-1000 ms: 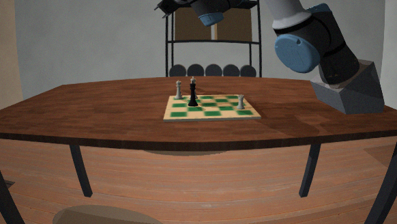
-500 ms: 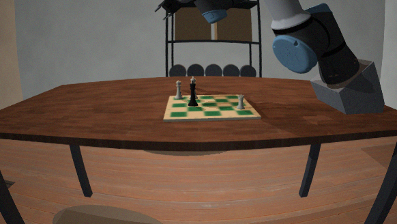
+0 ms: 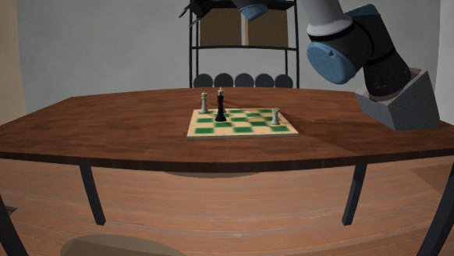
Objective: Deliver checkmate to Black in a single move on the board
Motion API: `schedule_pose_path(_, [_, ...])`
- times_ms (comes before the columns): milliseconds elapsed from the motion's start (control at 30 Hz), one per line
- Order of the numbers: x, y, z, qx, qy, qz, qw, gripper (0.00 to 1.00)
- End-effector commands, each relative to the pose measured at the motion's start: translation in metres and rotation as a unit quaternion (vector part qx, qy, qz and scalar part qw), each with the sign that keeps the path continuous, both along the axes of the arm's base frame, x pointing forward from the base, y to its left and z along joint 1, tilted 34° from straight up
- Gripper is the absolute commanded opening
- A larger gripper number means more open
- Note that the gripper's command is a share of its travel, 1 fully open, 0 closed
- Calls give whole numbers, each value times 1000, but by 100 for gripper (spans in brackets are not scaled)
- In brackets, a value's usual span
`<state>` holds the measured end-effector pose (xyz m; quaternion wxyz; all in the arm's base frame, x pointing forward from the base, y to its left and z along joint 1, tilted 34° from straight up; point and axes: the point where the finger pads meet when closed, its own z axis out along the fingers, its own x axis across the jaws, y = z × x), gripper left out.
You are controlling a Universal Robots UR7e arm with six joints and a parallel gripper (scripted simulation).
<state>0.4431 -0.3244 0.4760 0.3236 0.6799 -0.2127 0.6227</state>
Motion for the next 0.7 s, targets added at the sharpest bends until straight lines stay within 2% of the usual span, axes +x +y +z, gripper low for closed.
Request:
schedule_pose_path(0, [-1, 7, -12, 23, 16, 39, 999, 100])
schedule_pose_path(267, [-2, 17, -29, 55, 40, 93, 993, 100])
schedule_pose_path(667, [-3, 39, -67, 122, 88, 209, 966, 100])
